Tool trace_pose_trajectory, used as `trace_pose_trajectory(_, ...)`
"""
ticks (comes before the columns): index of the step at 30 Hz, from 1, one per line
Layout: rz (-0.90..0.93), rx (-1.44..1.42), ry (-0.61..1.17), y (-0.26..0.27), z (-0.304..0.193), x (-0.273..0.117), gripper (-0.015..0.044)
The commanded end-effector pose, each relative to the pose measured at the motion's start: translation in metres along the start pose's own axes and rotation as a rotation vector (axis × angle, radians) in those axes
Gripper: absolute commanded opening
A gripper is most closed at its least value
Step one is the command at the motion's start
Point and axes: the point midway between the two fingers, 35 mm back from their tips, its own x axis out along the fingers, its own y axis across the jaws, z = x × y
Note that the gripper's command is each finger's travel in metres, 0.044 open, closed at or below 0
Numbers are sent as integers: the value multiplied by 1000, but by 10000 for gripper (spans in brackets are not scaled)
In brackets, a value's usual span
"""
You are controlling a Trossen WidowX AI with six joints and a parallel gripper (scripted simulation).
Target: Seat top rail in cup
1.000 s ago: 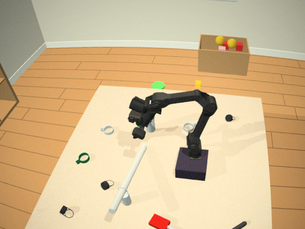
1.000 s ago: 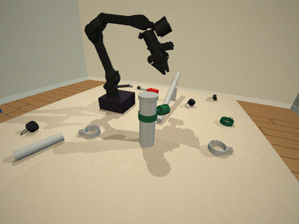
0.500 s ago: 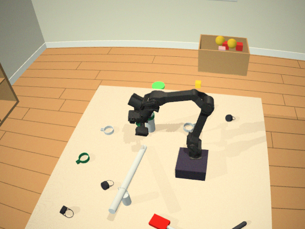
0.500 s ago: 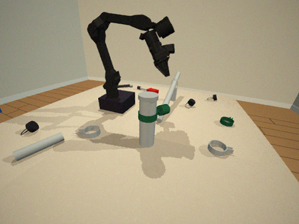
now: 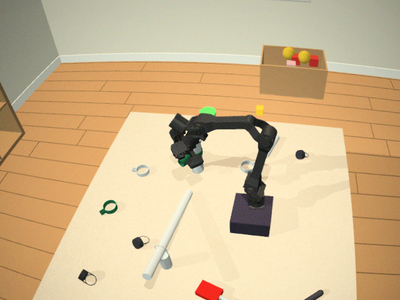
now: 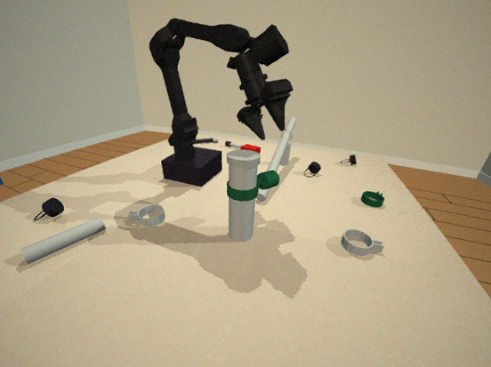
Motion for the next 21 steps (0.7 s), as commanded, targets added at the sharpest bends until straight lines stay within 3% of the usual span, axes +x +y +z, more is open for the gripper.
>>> trace_pose_trajectory(1,-21,-253,72,-22,-30,11,440)
trace_pose_trajectory(12,-21,-253,72,-21,-31,13,440)
trace_pose_trajectory(21,-21,-253,72,3,-41,60,440)
